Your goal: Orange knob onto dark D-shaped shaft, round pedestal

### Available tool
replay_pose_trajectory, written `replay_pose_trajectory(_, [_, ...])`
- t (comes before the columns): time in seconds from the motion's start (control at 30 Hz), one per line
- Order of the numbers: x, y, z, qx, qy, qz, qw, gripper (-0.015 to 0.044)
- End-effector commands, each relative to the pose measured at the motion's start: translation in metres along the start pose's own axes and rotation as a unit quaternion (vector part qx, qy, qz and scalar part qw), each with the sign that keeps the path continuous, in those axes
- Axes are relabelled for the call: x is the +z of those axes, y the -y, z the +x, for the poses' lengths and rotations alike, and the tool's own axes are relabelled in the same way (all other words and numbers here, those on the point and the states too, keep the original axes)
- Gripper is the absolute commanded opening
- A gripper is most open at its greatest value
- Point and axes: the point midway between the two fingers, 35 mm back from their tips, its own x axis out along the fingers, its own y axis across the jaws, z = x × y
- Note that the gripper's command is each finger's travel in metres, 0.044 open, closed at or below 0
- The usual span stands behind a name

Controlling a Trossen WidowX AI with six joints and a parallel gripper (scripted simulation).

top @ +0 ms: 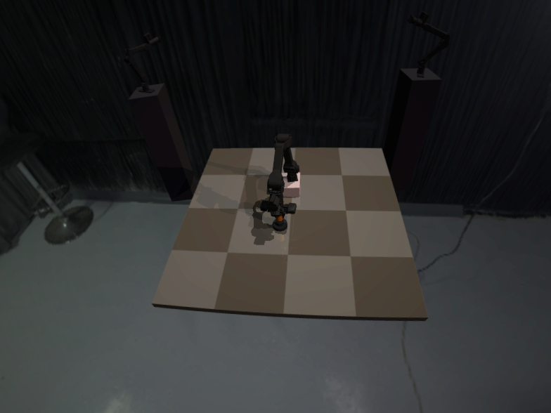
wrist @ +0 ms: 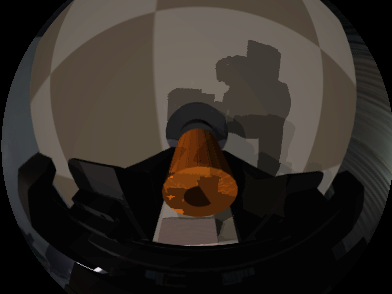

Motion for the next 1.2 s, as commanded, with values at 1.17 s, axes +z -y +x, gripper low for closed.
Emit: replay_pose_trajectory(1.17, [0.0003,0.0000,0.0035,0.000,0.002,-0.009,1.000,0.0000])
